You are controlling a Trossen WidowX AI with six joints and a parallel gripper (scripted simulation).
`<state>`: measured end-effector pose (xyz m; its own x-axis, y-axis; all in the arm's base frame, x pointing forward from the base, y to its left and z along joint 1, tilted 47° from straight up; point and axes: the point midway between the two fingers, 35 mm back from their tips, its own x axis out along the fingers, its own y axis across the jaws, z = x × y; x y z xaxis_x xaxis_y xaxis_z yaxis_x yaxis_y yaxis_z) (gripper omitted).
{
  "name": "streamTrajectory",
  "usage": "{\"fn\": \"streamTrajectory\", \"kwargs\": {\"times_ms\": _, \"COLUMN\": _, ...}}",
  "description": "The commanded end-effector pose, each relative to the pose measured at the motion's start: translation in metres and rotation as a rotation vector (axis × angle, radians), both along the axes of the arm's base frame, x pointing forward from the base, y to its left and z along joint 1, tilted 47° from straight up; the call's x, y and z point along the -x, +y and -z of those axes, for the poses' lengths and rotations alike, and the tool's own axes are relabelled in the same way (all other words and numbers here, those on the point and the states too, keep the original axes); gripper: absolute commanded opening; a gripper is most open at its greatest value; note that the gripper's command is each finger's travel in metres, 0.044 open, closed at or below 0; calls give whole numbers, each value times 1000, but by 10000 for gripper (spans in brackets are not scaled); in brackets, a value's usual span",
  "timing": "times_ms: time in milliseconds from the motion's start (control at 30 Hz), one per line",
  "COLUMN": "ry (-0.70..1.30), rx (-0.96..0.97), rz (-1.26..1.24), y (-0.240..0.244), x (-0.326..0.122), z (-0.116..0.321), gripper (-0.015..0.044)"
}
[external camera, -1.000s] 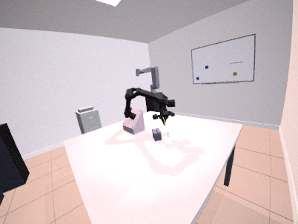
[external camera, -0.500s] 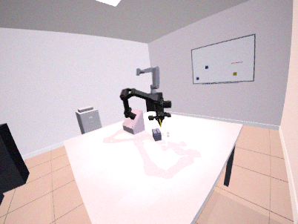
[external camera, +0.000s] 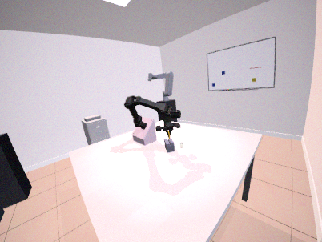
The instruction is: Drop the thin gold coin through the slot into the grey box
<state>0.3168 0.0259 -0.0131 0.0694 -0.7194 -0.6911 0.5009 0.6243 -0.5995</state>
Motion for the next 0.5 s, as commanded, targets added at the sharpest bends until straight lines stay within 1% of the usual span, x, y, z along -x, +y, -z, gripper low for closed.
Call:
{"fn": "streamTrajectory", "kwargs": {"times_ms": 0, "ry": -7, "rx": 0, "rz": -3, "y": -2, "x": 1, "z": -4, "gripper": 5}}
{"fn": "streamTrajectory", "kwargs": {"times_ms": 467, "ry": -3, "rx": 0, "rz": 3, "y": -1, "x": 0, "z": -4, "gripper": 0}}
